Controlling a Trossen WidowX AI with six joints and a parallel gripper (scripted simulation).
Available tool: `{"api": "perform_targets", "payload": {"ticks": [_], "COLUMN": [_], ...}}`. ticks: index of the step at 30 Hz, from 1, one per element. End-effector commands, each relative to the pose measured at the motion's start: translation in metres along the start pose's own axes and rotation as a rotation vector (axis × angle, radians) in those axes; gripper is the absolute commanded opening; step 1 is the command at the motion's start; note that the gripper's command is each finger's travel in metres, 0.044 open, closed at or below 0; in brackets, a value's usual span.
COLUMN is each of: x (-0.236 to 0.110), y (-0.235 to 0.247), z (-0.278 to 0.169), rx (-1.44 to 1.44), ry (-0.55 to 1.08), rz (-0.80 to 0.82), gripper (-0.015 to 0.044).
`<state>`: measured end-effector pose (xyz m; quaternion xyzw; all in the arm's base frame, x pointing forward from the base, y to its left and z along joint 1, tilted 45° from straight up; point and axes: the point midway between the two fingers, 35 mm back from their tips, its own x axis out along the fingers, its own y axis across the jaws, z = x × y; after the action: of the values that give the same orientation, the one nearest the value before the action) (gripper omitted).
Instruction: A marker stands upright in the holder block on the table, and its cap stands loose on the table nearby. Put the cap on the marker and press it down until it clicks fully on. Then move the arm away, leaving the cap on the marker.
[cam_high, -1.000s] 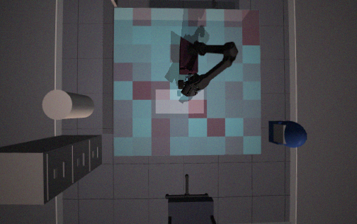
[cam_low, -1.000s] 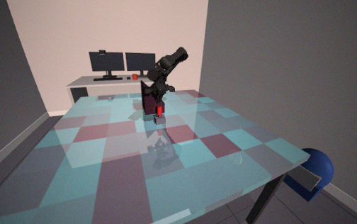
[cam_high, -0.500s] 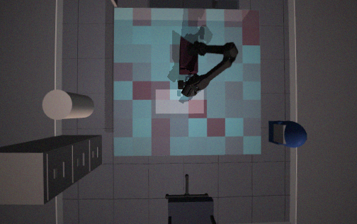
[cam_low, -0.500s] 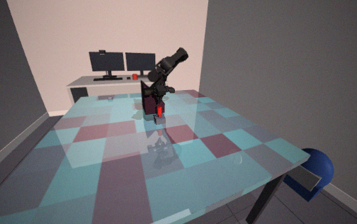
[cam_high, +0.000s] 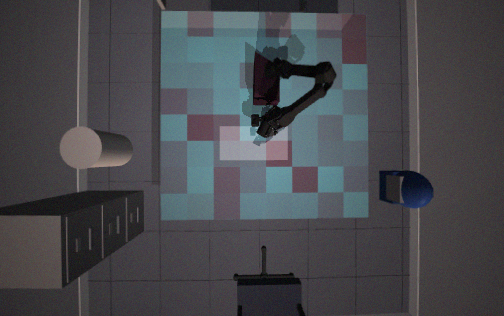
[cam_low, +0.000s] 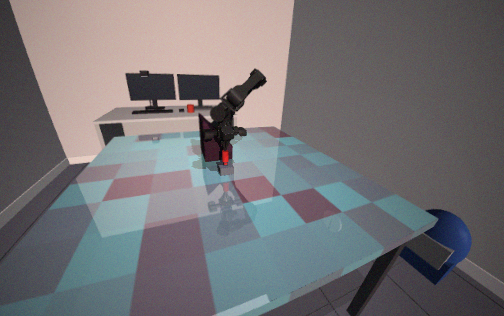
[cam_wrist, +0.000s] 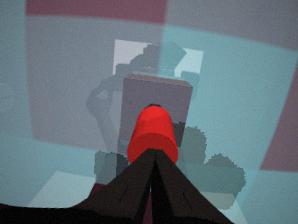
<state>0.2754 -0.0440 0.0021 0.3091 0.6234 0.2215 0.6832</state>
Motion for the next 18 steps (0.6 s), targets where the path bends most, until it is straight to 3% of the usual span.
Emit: {"api": "perform_targets", "payload": {"ticks": [1,14,18], "x": [0.007,0.007,-0.029], "y": [0.001,-0.002,-0.004], "z": [-0.001,0.002,0.006], "rx": [0.009,0.002,0.003], "ry": [0.0,-0.011,-0.01], "rz": [0.007,-0.003,-0.008], "gripper": [0.0,0.0,0.0]}}
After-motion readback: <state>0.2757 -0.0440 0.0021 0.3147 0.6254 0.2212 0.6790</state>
